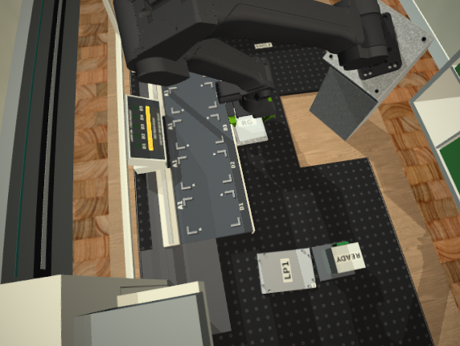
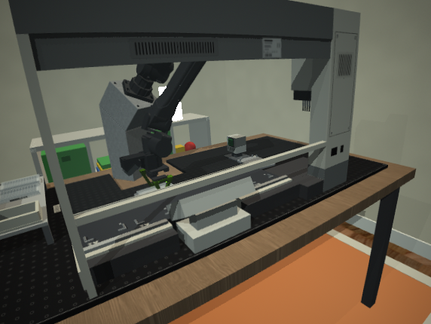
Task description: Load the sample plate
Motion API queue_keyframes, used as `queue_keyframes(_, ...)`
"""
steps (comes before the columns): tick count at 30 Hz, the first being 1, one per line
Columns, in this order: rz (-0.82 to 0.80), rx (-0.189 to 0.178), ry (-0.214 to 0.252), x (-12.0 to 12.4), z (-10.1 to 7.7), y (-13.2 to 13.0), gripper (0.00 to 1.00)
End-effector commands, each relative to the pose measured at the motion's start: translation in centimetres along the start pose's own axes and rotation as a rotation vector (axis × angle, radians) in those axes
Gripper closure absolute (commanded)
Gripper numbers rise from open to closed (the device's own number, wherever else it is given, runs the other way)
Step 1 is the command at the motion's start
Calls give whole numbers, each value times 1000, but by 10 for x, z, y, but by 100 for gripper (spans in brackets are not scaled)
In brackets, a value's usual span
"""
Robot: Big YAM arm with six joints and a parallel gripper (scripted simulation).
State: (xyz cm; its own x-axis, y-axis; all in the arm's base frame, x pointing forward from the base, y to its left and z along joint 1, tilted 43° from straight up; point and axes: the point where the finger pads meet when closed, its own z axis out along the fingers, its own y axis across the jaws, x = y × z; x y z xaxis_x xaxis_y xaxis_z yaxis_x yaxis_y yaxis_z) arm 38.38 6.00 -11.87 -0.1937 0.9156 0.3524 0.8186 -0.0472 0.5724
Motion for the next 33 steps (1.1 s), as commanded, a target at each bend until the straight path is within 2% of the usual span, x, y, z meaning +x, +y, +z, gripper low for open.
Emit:
queue_keyframes(1, 7, -38, -10, -4, -1, 15, 0)
queue_keyframes(12, 7, -38, -10, -4, -1, 15, 0)
queue_keyframes(13, 7, -38, -10, -4, -1, 15, 100)
queue_keyframes(15, 14, -24, -10, -4, 0, 11, 100)
queue_keyframes(33, 12, -25, -9, -4, 0, 11, 100)
